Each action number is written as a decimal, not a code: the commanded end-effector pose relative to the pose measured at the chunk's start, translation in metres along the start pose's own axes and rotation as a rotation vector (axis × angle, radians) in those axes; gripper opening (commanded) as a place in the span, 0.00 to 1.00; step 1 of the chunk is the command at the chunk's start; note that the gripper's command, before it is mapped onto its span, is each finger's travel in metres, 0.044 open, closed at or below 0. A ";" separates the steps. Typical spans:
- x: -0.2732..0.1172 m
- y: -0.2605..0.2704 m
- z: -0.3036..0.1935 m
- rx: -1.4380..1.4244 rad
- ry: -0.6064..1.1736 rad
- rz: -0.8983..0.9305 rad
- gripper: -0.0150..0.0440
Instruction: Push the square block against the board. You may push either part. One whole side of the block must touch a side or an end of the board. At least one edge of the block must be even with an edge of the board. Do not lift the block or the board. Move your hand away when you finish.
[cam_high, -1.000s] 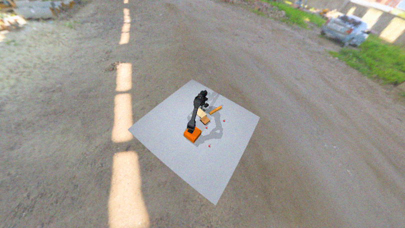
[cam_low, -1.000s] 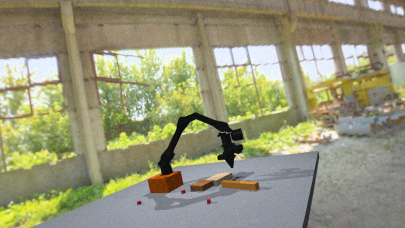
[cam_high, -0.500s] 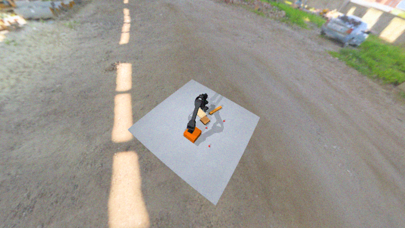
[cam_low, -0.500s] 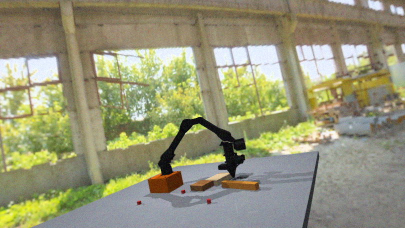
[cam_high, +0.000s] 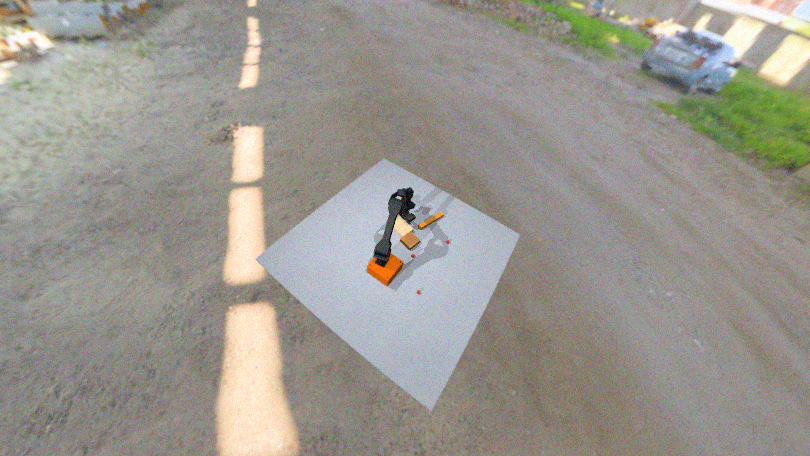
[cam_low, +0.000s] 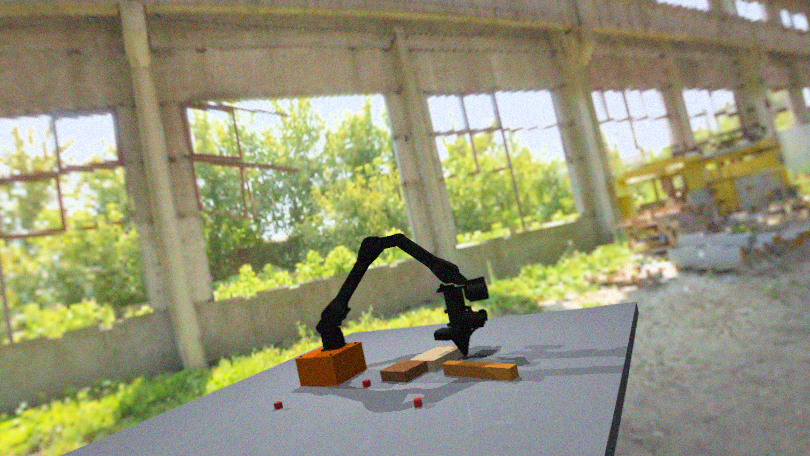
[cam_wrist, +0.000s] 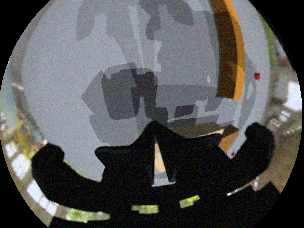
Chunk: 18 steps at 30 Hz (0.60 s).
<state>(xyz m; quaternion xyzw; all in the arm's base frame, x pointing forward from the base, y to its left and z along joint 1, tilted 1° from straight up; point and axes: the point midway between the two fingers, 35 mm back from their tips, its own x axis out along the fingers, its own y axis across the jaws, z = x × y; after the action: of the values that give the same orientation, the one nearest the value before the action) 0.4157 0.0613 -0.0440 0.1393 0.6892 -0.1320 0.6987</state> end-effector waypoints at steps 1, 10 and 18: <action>-0.002 0.001 -0.005 0.004 -0.003 0.001 0.25; -0.002 0.001 -0.003 0.004 -0.004 0.001 0.25; -0.002 0.002 0.010 0.004 -0.005 0.001 0.25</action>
<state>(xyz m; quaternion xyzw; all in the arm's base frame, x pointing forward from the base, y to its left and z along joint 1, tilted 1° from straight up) 0.4228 0.0606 -0.0396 0.1425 0.6846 -0.1340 0.7022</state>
